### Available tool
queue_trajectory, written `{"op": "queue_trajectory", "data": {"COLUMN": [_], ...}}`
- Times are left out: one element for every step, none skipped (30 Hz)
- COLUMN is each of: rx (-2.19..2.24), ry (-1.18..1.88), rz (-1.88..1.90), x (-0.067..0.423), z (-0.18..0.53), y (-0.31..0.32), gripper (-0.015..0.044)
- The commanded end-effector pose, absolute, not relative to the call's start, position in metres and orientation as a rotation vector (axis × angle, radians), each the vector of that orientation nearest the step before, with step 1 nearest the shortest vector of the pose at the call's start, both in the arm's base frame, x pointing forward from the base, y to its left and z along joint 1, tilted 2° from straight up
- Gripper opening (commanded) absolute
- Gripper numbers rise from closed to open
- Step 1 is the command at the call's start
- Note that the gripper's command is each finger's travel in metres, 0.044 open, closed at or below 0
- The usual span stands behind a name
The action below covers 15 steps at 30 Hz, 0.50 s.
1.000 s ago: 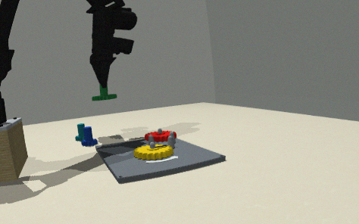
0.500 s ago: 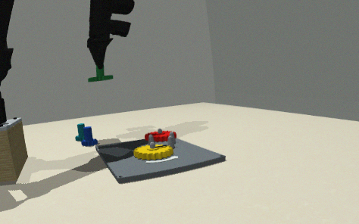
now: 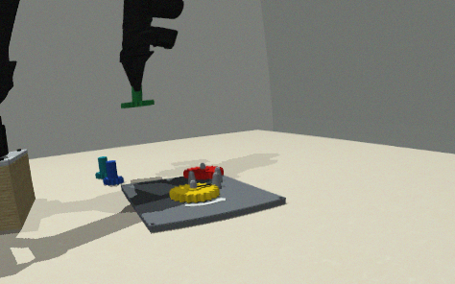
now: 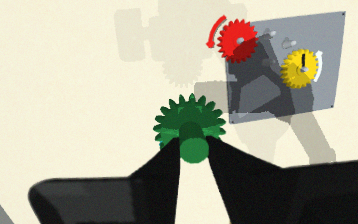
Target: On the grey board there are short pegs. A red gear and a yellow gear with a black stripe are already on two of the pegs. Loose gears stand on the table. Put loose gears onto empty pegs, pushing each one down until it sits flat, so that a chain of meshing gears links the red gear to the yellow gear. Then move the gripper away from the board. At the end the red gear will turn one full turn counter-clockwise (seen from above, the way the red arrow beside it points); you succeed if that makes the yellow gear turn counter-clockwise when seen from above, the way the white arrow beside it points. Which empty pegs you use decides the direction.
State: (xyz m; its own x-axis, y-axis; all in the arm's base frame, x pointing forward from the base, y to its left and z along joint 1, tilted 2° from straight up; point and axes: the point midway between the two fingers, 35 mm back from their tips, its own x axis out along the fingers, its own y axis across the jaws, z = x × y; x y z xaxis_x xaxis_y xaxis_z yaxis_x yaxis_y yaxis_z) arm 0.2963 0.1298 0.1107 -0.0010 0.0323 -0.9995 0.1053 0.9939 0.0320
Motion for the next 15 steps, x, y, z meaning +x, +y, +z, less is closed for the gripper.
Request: {"op": "queue_trajectory", "data": {"rx": [0.115, 0.115, 0.114, 0.113, 0.112, 0.111, 0.110, 0.111, 0.111, 0.112, 0.112, 0.112, 0.113, 0.113, 0.113], "ry": [1.575, 1.574, 1.574, 1.574, 1.573, 1.573, 1.573, 1.573, 1.573, 1.573, 1.573, 1.573, 1.573, 1.573, 1.573], "rz": [-0.058, -0.058, -0.057, -0.057, -0.057, -0.056, -0.056, -0.057, -0.058, -0.059, -0.060, -0.061, -0.062, -0.063, -0.064], "x": [0.301, 0.302, 0.303, 0.304, 0.306, 0.307, 0.308, 0.309, 0.310, 0.312, 0.313, 0.314, 0.315, 0.316, 0.317], "z": [0.106, 0.104, 0.103, 0.102, 0.101, 0.099, 0.098, 0.097, 0.096, 0.095, 0.094, 0.093, 0.091, 0.090, 0.089], "y": [0.123, 0.120, 0.118, 0.116, 0.114, 0.112, 0.109, 0.107, 0.105, 0.103, 0.101, 0.098, 0.096, 0.094, 0.092], "gripper": [0.0000, 0.0000, 0.0000, 0.0000, 0.0000, 0.0000, 0.0000, 0.0000, 0.0000, 0.0000, 0.0000, 0.0000, 0.0000, 0.0000, 0.0000]}}
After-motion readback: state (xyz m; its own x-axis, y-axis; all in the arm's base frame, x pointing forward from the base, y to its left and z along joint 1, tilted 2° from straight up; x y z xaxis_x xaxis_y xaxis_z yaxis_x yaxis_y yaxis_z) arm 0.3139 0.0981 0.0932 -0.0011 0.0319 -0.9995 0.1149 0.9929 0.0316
